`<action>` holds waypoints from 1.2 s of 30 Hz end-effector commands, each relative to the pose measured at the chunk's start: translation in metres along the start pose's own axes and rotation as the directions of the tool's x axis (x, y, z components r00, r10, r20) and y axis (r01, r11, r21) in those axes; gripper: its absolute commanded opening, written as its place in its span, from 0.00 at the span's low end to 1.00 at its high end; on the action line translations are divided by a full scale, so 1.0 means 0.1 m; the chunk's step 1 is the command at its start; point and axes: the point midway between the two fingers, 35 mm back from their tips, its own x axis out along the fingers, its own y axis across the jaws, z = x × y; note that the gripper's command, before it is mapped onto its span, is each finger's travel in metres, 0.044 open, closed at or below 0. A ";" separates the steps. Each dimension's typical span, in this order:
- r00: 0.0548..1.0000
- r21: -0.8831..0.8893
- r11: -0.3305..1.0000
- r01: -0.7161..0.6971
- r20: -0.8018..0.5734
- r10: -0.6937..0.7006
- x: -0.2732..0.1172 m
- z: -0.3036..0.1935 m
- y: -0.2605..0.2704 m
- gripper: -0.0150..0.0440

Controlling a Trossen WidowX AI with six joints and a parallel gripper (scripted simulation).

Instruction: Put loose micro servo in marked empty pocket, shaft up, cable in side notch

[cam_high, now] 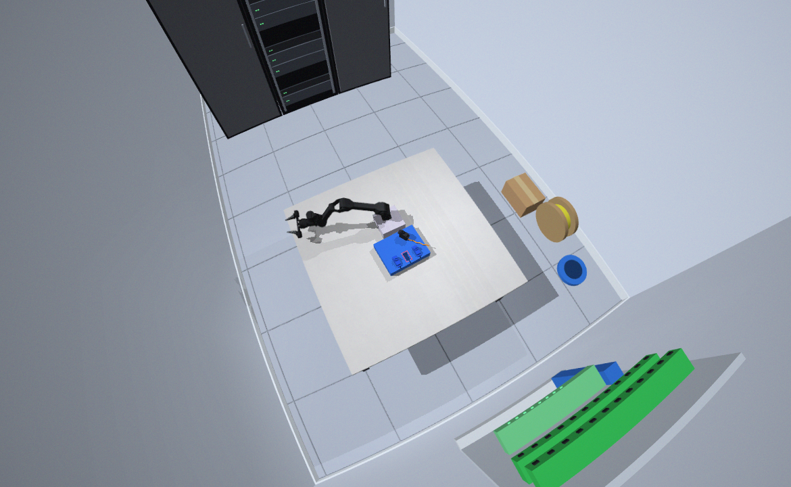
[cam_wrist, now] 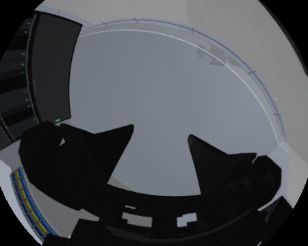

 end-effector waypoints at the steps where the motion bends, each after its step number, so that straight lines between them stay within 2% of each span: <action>1: 1.000 -0.003 1.000 0.002 0.001 -0.002 0.00 -0.01 -0.01 0.98; 2: 1.000 -0.008 1.000 0.007 0.003 -0.007 0.00 -0.02 -0.04 1.00; 18: 0.976 -0.264 0.940 0.216 0.086 -0.200 -0.07 -0.41 -1.09 1.00; 36: 0.874 -0.547 0.693 0.470 0.182 -0.450 -0.55 -0.99 -2.40 1.00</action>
